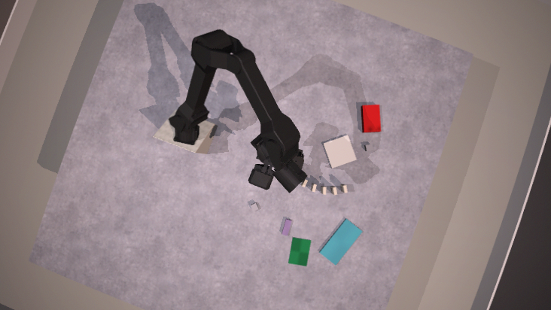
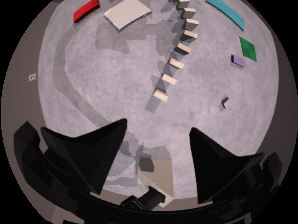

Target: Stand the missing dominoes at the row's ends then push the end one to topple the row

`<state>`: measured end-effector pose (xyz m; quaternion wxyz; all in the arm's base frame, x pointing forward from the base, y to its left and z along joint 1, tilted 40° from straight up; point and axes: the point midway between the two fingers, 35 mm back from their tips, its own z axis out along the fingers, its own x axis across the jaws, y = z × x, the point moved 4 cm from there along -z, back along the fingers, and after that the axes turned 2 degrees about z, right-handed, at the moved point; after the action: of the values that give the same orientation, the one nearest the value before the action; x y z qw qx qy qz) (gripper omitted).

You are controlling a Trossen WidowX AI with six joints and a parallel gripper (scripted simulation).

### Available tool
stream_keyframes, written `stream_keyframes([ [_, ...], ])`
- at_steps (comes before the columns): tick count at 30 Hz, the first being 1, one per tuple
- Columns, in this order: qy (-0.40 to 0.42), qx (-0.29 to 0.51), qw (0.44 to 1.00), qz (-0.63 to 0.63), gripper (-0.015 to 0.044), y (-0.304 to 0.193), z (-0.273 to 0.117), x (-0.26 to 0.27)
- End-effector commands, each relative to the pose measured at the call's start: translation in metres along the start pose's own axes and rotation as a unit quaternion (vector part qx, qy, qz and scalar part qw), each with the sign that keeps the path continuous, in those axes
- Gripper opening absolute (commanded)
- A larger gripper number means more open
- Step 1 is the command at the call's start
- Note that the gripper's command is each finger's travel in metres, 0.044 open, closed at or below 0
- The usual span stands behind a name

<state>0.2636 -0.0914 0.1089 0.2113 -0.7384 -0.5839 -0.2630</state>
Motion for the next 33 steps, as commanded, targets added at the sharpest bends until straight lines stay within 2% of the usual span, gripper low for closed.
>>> stream_keyframes([
  [1,0.003,0.004,0.983,-0.186,0.023,-0.01,0.017,0.003],
  [4,0.004,0.003,0.941,-0.338,0.0151,-0.017,0.03,0.005],
  [8,0.007,0.002,0.85,-0.527,0.0046,-0.028,0.046,0.008],
  [10,0.007,0.001,0.812,-0.583,0.0,-0.032,0.052,0.008],
  [33,0.007,0.001,0.807,-0.59,0.0,-0.033,0.052,0.008],
])
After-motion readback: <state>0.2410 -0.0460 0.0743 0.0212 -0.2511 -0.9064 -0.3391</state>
